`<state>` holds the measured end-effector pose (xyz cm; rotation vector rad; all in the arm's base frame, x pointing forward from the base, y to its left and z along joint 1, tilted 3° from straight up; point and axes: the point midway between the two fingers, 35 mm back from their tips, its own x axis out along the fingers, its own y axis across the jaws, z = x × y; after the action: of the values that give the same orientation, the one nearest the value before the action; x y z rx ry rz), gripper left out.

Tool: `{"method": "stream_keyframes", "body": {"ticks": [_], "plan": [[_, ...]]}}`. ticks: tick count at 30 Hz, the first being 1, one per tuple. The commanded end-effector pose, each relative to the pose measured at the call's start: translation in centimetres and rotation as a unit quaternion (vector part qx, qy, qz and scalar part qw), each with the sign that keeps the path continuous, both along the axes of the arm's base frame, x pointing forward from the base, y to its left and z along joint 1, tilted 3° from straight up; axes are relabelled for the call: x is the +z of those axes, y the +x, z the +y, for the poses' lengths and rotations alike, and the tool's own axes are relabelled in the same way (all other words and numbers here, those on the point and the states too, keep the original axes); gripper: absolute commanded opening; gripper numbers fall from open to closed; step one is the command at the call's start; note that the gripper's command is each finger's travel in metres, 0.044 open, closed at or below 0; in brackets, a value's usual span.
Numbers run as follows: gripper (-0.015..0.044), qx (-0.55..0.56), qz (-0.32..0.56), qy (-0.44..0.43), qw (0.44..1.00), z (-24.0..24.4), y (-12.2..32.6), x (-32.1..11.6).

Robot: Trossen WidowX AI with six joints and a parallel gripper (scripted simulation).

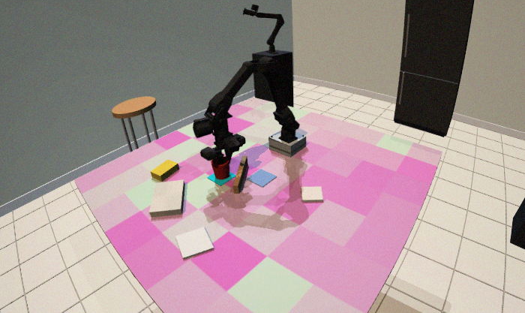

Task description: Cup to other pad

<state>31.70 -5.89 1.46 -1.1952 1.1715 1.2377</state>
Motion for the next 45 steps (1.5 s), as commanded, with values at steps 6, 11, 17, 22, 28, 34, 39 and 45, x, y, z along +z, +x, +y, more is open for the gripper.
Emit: {"method": "stream_keyframes", "body": {"ticks": [6, 11, 17, 22, 28, 34, 39, 45], "plan": [[0.0128, 0.0, -0.001, -0.001, 1.0, -0.1, 0.1, 1.2], [0.0128, 0.001, 0.0, -0.001, 1.0, -0.1, 0.1, 2.1], [0.0128, 0.001, 0.0, -0.001, 1.0, -0.1, 0.1, 3.1], [0.0128, 0.001, 0.001, -0.002, 1.0, -0.1, 0.0, 4.0], [0.0128, 0.001, 0.002, -0.002, 1.0, 0.0, -0.3, 5.0], [0.018, 0.001, 0.005, 0.001, 1.0, 0.1, -0.5, 4.8], [0.0312, 0.001, 0.005, 0.001, 1.0, 0.1, -0.5, 4.8], [0.044, 0.001, 0.005, 0.001, 1.0, 0.1, -0.4, 5.7]]}}
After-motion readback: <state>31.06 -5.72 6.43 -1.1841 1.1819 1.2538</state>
